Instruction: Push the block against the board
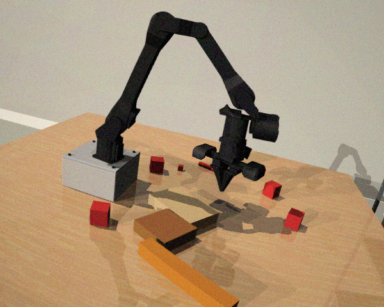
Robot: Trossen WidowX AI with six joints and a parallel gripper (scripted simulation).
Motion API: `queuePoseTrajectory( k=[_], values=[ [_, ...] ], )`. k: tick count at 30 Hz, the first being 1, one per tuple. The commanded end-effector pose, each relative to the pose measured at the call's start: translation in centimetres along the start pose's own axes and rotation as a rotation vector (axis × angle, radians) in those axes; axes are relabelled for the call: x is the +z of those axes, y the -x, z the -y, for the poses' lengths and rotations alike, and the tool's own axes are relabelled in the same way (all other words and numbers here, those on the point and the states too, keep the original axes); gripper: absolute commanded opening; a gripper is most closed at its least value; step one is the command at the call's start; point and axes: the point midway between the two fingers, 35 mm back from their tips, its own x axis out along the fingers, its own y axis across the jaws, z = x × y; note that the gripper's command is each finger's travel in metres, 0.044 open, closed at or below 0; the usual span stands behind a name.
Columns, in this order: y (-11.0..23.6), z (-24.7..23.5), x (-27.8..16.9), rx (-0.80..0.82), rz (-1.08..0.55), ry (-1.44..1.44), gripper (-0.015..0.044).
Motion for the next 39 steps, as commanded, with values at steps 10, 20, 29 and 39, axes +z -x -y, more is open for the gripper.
queuePoseTrajectory(
  k=[10, 20, 29, 39],
  values=[
    [1.1, 1.6, -2.6, 0.004, -0.007, -0.21, 0.0],
    [1.2, 3.9, -7.3, 0.0, -0.011, -0.549, 0.0],
    [1.2, 4.9, -10.7, 0.01, -0.011, -0.805, 0.0],
    [1.3, 5.9, -15.6, 0.002, -0.014, -1.116, 0.0]
  ],
)
